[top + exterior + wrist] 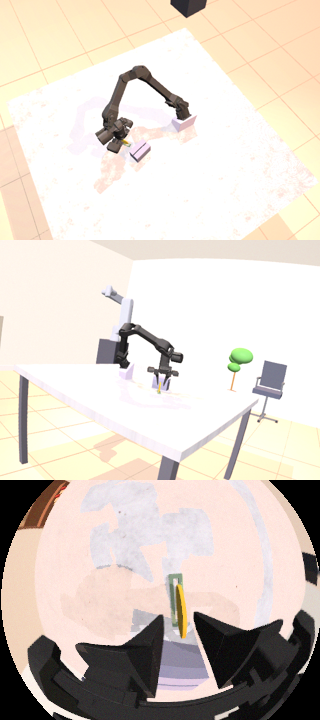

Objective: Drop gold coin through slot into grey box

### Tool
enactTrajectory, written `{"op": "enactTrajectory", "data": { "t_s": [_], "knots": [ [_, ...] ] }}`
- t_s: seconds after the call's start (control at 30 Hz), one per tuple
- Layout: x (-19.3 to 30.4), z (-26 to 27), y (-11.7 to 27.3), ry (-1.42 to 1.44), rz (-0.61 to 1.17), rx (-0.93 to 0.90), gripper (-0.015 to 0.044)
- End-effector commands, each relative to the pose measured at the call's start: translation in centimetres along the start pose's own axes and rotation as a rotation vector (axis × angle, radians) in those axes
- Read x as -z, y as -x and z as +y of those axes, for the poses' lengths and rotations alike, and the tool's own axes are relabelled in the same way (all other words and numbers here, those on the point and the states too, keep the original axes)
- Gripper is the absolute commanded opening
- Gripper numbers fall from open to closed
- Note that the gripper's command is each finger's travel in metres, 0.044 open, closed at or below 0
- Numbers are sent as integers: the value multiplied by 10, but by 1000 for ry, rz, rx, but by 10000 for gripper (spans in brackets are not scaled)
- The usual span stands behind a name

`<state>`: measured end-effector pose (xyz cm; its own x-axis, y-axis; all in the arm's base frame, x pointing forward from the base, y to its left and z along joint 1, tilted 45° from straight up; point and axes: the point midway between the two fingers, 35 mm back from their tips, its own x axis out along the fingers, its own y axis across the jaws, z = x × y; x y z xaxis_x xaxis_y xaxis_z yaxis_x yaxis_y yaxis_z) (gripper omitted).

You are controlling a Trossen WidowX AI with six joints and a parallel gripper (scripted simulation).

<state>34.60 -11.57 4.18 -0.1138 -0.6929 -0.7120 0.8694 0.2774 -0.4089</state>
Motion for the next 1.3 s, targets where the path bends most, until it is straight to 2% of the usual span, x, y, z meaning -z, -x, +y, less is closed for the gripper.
{"op": "enactTrajectory", "data": {
  "t_s": [0.0, 0.63, 0.83, 1.27],
  "knots": [
    [0, -1, -7, 5, -2, 4, 161],
    [0, -3, -35, 5, -4, 6, 161],
    [0, -3, -35, 5, -4, 6, 3],
    [1, -1, -31, 13, -6, -12, 0]
  ]
}}
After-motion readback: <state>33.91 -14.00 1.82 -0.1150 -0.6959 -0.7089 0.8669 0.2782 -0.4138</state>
